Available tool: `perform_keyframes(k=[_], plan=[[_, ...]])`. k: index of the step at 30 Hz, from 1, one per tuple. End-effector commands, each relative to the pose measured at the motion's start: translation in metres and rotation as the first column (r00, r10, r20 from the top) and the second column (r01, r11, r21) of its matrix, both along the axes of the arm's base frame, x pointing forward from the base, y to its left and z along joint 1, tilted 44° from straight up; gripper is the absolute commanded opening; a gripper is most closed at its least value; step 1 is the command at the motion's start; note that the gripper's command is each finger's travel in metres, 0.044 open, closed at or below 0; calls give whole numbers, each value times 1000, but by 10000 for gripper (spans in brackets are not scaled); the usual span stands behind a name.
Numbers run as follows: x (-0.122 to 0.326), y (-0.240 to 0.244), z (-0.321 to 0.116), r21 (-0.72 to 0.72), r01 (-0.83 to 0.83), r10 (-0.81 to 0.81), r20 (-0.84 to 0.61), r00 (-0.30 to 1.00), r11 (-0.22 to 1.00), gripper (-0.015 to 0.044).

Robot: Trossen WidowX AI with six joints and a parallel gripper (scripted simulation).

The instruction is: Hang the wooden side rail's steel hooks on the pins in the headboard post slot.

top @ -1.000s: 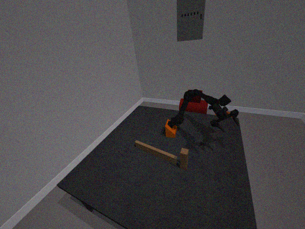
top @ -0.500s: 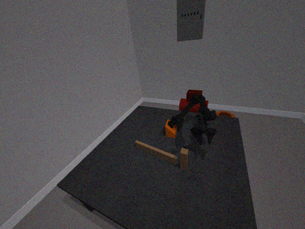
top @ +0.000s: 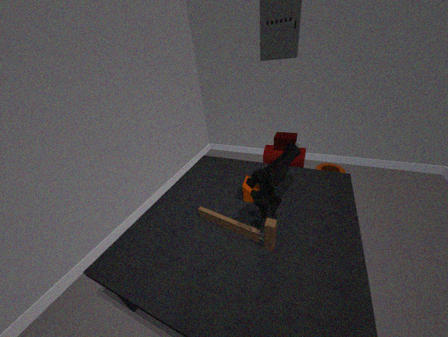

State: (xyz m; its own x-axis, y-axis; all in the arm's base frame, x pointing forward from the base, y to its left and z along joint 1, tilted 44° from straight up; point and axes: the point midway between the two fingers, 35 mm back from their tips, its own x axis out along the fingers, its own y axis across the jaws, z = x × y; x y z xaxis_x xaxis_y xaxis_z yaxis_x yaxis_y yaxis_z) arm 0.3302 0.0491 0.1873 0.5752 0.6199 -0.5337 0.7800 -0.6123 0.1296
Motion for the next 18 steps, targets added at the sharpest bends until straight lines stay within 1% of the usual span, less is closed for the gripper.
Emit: perform_keyframes(k=[1,3,6,8,10,12,18], plan=[[-4,-3,-12,80,35,-28,-83,996,996,440],[-9,-2,-18,143,65,-43,-154,987,988,440],[-19,1,-30,267,145,-58,-310,949,953,440],[-30,3,-41,371,245,-50,-464,884,896,440],[-40,5,-49,439,343,-22,-590,807,830,440],[-43,5,-52,457,379,-8,-630,777,805,440],[-43,5,-52,457,379,-8,-630,777,805,440]])
